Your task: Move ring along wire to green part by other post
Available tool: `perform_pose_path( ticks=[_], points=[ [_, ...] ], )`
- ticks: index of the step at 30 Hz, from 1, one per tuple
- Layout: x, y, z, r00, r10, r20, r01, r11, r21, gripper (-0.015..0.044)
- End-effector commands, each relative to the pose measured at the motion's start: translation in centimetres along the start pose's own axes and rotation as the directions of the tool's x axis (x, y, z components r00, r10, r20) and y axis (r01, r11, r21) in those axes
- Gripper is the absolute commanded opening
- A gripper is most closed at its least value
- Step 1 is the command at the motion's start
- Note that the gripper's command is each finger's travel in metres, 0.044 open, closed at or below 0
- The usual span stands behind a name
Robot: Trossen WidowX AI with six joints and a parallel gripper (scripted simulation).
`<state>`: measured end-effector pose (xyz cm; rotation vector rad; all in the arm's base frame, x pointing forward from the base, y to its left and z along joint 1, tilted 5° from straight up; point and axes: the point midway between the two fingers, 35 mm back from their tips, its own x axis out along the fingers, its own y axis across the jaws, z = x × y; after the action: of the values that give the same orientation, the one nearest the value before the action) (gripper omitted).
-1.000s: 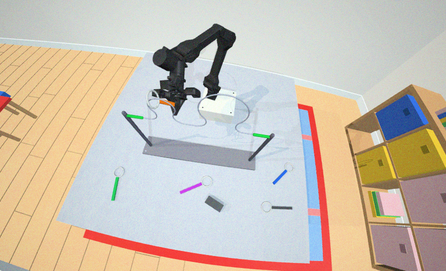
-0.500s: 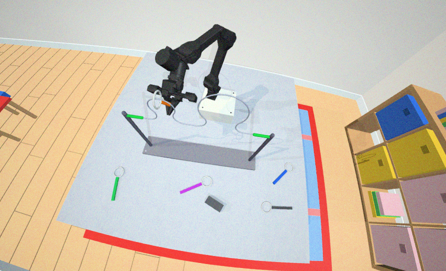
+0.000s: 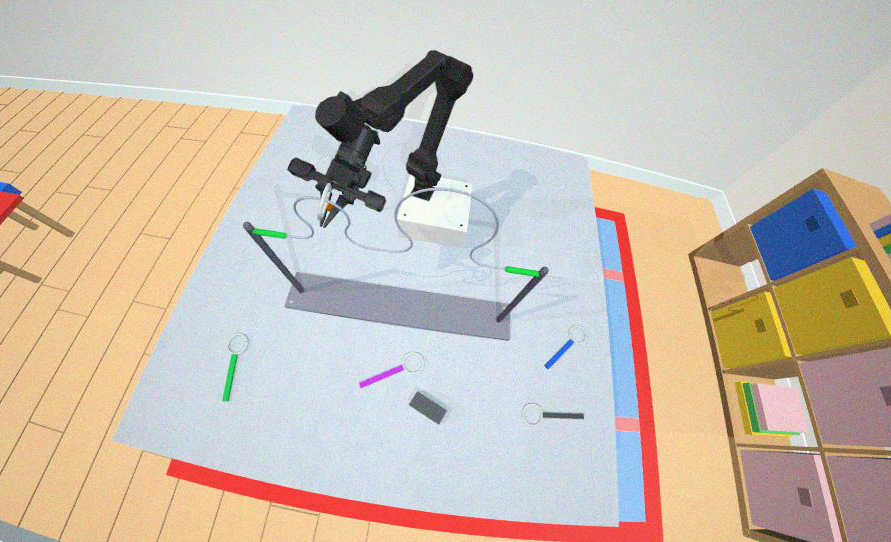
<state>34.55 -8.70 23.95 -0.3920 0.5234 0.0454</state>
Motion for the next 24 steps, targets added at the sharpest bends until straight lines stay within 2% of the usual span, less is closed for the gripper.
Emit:
perform_pose_path(
  ticks=[1,12,24],
  points=[
    [-0.1,-0.7,0.2,0.998,-0.054,0.013,0.055,0.995,-0.084,-0.0150],
    [-0.2,-2.3,0.5,0.983,-0.173,0.056,0.182,0.942,-0.284,-0.0150],
    [-0.4,-3.8,1.2,0.950,-0.285,0.129,0.311,0.821,-0.479,-0.0150]
  ],
)
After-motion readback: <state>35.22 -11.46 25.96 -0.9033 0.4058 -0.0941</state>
